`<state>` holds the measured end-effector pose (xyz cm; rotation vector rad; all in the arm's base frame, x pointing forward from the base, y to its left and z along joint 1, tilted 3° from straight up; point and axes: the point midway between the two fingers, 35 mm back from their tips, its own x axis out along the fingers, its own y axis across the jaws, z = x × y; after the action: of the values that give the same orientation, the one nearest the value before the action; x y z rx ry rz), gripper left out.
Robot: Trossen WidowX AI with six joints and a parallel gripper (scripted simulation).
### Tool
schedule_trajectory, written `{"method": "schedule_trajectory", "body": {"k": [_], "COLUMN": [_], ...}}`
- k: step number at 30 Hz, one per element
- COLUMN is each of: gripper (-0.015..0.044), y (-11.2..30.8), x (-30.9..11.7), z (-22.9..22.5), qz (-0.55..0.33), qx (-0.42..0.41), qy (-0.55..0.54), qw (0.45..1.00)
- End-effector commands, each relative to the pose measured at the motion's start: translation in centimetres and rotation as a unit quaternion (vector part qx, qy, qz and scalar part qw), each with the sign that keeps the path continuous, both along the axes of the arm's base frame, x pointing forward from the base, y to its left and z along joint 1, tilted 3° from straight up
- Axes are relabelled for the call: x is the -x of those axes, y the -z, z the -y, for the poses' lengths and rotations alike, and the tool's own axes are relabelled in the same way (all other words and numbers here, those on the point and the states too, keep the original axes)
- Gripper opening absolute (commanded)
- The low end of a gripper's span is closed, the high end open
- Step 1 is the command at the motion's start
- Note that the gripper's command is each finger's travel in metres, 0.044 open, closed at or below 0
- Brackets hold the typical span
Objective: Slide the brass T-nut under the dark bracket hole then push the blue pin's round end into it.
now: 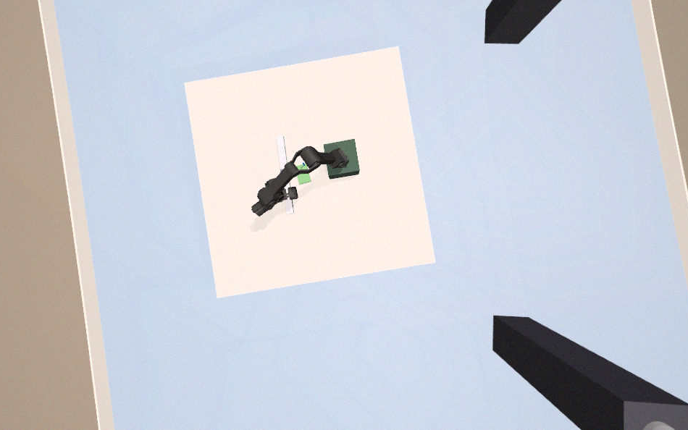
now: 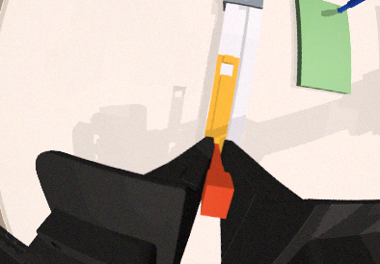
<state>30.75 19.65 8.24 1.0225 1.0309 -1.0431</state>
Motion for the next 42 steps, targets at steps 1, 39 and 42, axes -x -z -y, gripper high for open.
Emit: {"method": "schedule_trajectory", "body": {"k": [1,39,42], "gripper": [-0.015,-0.015,-0.015], "y": [0.01,0.59,0.63], "x": [0.07,0.54,0.58], "z": [0.0,-0.23,-0.25], "qz": [0.011,0.078,0.083], "qx": [0.0,-0.005,-0.006], "qy": [0.001,-0.002,-0.002], "qw": [1.0,0.997,0.996]}}
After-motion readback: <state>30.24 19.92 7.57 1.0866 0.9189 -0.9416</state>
